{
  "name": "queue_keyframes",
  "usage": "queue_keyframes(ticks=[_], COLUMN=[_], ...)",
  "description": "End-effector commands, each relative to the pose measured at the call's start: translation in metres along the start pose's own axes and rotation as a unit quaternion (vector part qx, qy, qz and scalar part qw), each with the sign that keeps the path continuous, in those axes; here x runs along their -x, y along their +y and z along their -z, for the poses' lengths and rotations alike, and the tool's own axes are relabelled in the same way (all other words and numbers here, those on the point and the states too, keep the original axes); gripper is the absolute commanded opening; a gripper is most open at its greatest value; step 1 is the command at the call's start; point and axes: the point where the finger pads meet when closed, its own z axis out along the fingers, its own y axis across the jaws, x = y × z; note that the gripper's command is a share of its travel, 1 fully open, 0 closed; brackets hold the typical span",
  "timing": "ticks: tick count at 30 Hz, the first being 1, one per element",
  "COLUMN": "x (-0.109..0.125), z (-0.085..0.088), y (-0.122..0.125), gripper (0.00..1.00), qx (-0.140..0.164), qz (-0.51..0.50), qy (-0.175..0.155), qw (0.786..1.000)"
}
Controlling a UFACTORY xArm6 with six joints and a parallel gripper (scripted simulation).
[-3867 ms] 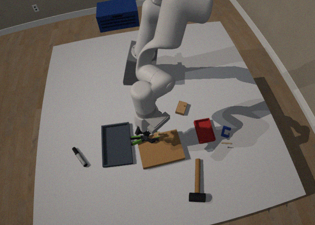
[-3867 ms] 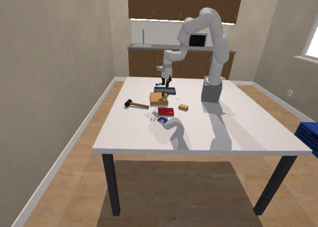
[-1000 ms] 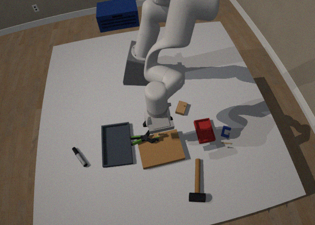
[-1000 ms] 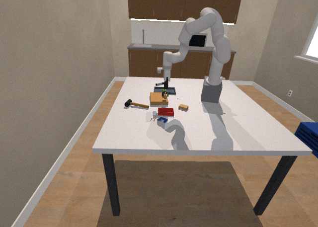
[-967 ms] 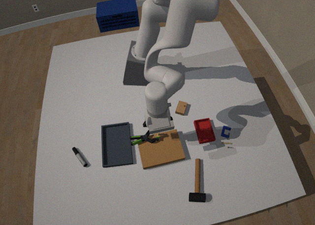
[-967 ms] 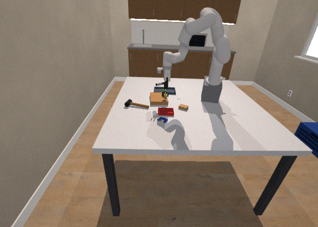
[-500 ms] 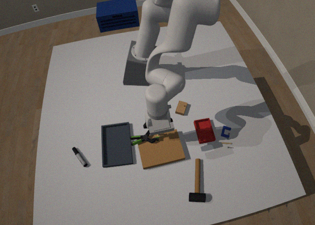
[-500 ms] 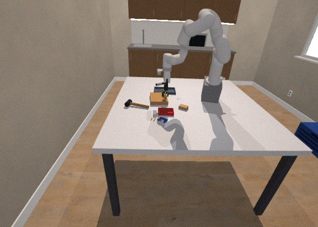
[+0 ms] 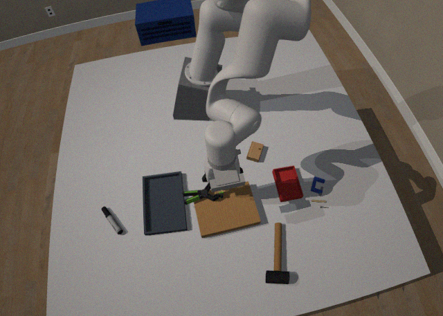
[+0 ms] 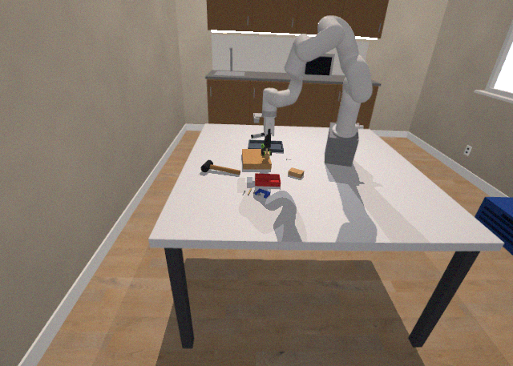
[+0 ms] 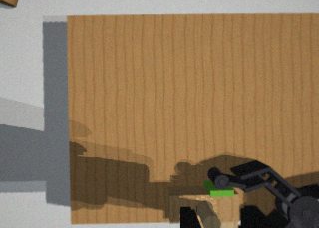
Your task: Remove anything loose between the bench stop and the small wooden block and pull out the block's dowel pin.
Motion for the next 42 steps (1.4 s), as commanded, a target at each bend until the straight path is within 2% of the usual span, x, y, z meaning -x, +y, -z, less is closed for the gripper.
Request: queue_keyframes(ticks=[1, 29, 42], x=[-0.0018, -0.0019, -0.0019], z=[-0.0010, -0.0021, -0.0089], y=[0.0000, 0.0000, 0.0000], gripper=[0.28, 0.28, 0.28], qx=[0.000, 0.000, 0.000], qz=[0.000, 0.000, 0.000], qy=[0.002, 0.002, 0.002], qw=[1.000, 1.000, 1.000])
